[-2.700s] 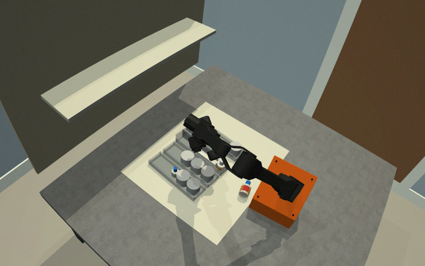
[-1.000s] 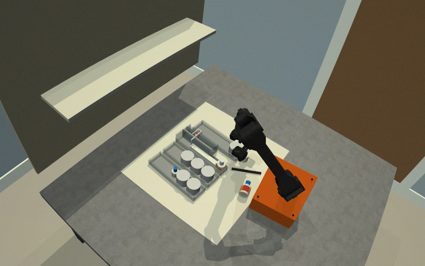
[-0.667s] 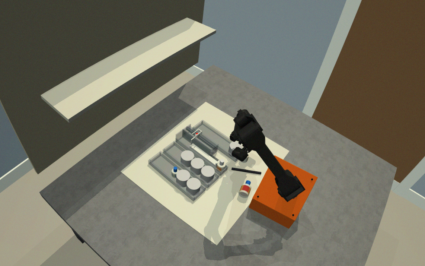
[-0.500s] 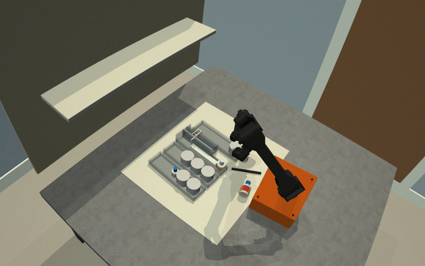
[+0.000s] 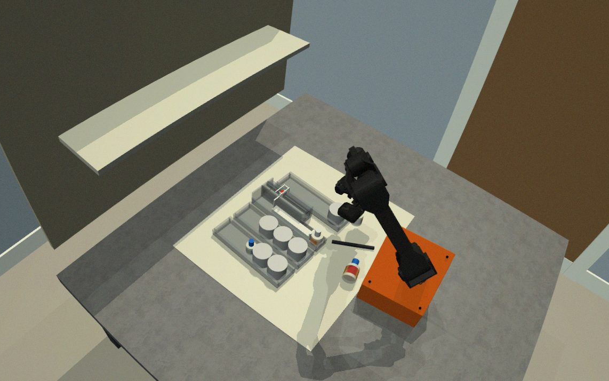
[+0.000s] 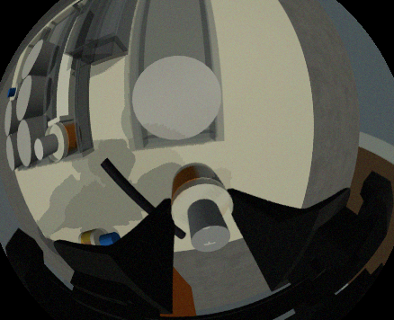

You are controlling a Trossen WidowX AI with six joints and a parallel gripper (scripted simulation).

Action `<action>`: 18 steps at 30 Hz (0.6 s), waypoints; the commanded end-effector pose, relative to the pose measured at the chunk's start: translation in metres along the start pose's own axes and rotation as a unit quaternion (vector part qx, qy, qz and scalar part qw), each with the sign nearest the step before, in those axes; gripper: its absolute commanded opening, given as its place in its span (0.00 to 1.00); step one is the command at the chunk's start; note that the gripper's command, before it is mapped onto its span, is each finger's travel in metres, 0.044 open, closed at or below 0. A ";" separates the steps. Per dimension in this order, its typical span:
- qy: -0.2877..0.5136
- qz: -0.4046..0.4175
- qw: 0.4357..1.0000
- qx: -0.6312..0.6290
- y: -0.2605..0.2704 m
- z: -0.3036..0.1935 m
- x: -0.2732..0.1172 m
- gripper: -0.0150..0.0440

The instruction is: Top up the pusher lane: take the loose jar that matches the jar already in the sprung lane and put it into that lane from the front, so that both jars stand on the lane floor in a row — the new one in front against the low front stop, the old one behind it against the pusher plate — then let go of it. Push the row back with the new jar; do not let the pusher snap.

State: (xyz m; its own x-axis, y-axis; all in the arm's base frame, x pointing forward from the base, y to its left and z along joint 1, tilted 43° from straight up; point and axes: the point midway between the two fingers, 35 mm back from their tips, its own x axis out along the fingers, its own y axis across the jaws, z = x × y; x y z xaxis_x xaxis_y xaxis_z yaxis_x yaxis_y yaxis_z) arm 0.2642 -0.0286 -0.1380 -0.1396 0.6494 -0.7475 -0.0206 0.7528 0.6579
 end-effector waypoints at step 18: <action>-0.021 -0.002 1.000 0.004 0.050 0.014 -0.050 0.25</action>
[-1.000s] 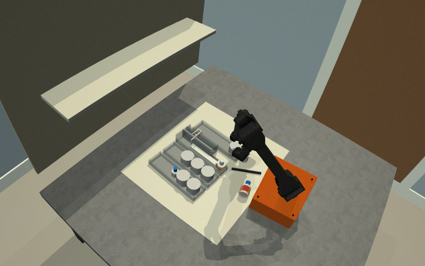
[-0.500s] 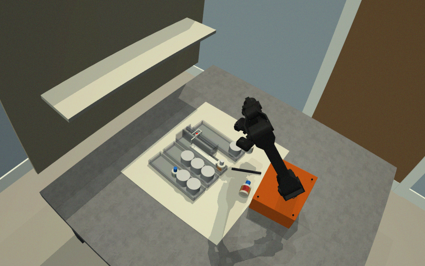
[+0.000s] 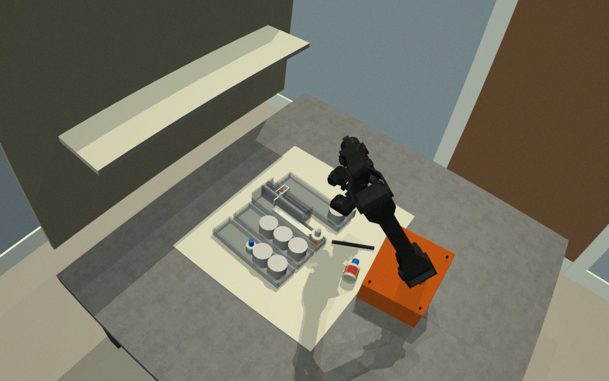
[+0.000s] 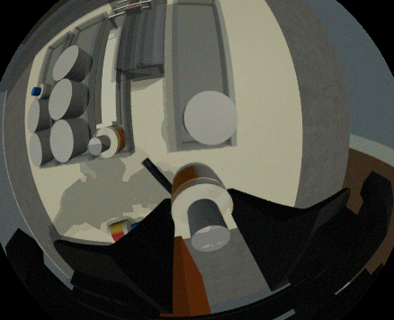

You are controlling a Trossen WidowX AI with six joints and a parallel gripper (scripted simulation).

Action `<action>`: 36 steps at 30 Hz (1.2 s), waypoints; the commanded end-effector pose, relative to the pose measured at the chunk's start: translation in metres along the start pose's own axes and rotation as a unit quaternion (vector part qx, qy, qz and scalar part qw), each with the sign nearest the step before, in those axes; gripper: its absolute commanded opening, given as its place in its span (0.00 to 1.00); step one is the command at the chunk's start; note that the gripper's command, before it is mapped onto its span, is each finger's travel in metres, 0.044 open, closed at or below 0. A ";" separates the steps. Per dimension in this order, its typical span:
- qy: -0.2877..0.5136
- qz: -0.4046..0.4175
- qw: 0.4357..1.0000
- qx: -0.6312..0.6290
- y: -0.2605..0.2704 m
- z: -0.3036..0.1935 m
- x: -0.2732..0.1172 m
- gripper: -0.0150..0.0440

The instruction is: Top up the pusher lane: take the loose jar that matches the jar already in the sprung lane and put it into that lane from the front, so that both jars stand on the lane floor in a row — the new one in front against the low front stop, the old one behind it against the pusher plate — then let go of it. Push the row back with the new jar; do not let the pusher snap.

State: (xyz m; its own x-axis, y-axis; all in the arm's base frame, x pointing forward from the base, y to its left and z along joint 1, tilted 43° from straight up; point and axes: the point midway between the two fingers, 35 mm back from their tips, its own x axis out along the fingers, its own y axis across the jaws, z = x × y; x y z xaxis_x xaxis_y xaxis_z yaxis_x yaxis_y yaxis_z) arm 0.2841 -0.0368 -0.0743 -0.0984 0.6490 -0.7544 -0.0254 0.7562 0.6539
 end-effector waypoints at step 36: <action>0.003 0.012 1.000 0.026 0.102 0.002 0.064 0.25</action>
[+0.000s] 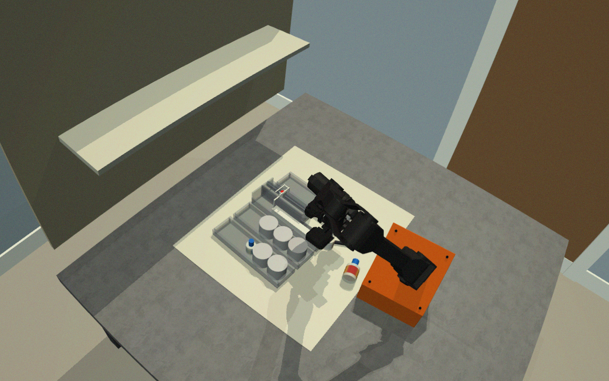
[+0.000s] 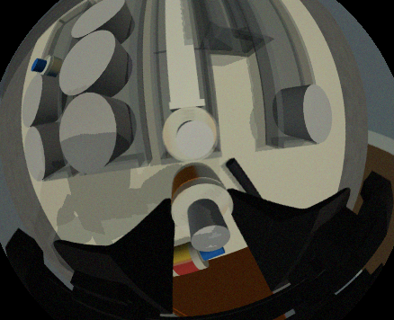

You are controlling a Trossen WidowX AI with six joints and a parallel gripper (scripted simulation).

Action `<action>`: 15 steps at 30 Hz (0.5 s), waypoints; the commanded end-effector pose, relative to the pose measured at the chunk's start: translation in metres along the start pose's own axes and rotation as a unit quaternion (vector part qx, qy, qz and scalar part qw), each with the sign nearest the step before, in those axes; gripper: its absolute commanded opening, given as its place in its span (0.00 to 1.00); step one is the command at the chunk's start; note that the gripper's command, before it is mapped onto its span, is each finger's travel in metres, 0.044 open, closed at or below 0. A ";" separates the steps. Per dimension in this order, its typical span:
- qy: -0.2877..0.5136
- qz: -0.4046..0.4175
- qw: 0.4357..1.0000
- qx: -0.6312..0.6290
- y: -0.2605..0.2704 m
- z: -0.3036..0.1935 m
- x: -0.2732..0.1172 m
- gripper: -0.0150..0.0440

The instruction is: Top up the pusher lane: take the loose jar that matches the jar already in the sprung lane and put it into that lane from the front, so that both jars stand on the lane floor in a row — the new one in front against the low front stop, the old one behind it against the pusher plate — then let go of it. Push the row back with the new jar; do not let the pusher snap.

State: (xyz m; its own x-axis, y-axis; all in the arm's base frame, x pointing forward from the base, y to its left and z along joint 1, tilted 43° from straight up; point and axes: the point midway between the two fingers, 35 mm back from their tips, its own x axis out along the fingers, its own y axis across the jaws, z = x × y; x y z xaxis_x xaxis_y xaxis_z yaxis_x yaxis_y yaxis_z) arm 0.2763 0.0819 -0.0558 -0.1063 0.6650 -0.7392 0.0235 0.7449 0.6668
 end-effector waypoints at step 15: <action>-0.001 0.001 1.000 0.003 0.000 0.007 0.000 0.25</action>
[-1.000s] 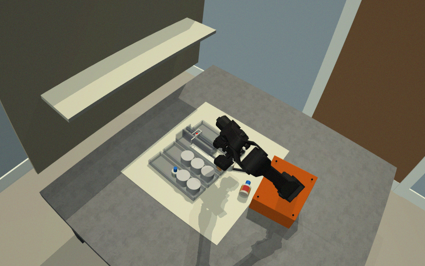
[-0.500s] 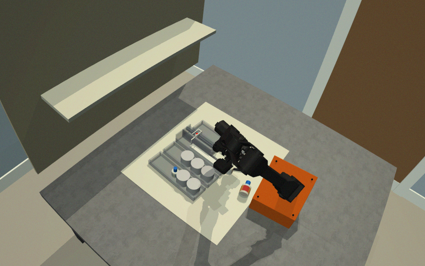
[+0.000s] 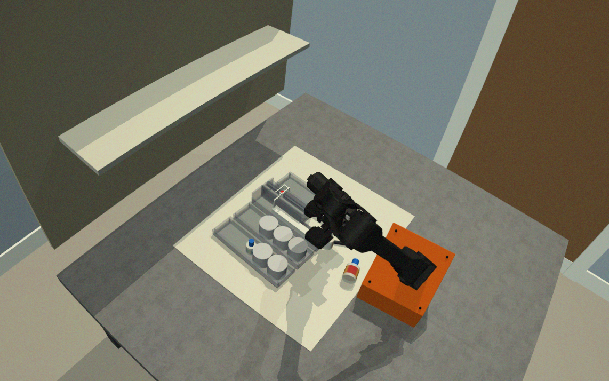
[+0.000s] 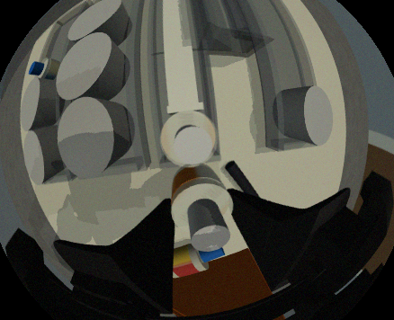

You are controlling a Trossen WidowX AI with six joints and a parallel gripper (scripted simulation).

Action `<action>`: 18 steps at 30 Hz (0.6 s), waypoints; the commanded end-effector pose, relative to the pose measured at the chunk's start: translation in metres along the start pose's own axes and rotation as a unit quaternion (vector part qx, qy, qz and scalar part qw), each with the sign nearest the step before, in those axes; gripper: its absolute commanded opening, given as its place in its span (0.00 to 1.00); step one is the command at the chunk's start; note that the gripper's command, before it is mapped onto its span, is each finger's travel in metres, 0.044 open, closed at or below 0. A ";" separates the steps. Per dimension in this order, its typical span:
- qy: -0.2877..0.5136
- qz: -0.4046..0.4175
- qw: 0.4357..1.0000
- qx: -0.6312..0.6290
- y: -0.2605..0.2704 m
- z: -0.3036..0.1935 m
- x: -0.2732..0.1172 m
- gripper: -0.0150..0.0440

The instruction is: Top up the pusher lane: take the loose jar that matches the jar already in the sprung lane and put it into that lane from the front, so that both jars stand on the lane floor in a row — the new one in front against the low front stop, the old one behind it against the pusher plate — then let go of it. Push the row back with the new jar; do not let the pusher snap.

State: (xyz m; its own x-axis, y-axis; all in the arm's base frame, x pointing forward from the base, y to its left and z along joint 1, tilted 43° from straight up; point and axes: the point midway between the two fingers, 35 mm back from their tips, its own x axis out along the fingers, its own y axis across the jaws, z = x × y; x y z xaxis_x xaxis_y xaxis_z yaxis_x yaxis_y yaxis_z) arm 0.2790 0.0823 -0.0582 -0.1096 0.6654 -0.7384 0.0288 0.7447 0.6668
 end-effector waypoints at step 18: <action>-0.003 0.001 1.000 0.000 0.001 0.012 -0.001 0.25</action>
State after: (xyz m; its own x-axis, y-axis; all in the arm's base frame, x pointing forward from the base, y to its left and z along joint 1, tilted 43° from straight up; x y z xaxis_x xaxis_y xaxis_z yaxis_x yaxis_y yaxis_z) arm 0.2826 0.0829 -0.0592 -0.1203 0.6658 -0.7363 0.0380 0.7443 0.6668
